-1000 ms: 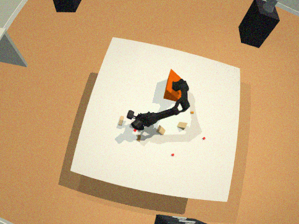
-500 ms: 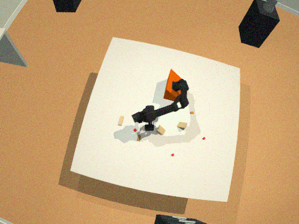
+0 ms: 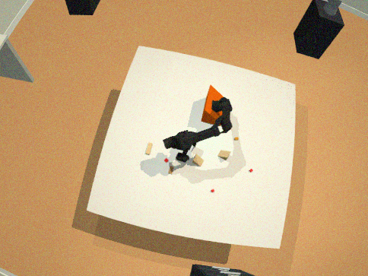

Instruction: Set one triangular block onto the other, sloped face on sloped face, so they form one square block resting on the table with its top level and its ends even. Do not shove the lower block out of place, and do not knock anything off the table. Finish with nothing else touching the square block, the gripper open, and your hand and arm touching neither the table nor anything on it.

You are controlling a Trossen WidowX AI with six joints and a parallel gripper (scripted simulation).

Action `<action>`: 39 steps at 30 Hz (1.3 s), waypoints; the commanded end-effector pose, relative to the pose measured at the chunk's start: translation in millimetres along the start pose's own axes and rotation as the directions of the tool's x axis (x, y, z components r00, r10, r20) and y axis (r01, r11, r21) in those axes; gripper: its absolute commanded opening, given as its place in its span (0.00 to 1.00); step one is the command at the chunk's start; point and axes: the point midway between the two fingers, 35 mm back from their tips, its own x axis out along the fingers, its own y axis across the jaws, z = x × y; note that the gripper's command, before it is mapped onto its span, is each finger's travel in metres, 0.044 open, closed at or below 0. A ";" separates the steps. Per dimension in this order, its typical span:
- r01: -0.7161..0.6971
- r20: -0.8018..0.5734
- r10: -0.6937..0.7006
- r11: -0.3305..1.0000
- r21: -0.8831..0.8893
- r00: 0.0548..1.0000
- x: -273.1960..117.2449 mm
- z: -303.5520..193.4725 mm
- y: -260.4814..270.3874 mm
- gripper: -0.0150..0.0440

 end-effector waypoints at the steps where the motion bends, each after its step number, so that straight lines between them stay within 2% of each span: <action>1: 0.002 -0.001 -0.002 1.000 0.006 1.000 7.3 -0.6 0.7 1.00; 39: -0.002 0.003 0.002 1.000 0.008 1.000 69.3 -4.4 6.2 1.00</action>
